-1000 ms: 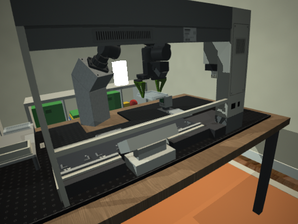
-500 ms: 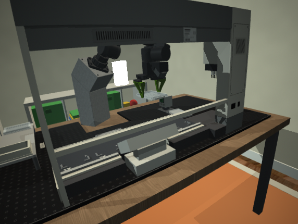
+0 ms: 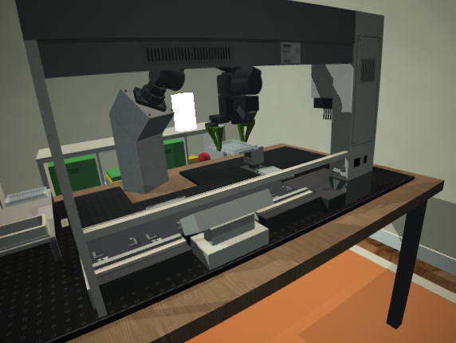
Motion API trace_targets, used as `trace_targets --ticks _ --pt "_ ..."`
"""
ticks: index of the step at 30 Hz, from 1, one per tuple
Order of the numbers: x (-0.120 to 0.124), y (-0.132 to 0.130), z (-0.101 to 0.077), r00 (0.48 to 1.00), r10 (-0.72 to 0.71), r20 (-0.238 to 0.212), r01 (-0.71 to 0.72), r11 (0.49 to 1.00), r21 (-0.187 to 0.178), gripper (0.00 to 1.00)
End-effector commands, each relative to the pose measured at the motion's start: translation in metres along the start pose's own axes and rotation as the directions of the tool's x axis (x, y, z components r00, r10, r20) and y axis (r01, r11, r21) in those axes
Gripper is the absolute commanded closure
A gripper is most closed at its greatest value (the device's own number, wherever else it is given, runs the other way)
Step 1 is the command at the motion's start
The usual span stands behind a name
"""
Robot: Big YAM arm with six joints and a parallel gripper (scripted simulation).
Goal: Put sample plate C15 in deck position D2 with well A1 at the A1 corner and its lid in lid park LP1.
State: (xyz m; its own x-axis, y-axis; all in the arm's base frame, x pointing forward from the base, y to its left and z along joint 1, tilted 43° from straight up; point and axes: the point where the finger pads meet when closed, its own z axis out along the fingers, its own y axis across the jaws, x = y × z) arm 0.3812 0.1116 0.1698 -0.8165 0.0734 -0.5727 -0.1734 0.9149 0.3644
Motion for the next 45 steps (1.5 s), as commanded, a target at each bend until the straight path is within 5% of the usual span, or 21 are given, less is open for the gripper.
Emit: trace_targets --ticks 1,25,26,34,45 --pt "0.000 0.002 0.009 1.000 0.006 0.005 -0.006 1.000 -0.004 1.00" --pt "0.001 0.001 0.042 1.000 0.007 0.004 -0.007 1.000 -0.004 1.00" --pt "-0.005 -0.001 0.036 1.000 0.010 0.030 -0.010 1.000 -0.003 1.00" --pt "0.002 0.001 0.057 1.000 0.008 0.004 -0.008 1.000 -0.004 1.00" --pt "-0.015 0.006 0.069 1.000 0.001 0.029 -0.001 1.000 -0.010 1.00"
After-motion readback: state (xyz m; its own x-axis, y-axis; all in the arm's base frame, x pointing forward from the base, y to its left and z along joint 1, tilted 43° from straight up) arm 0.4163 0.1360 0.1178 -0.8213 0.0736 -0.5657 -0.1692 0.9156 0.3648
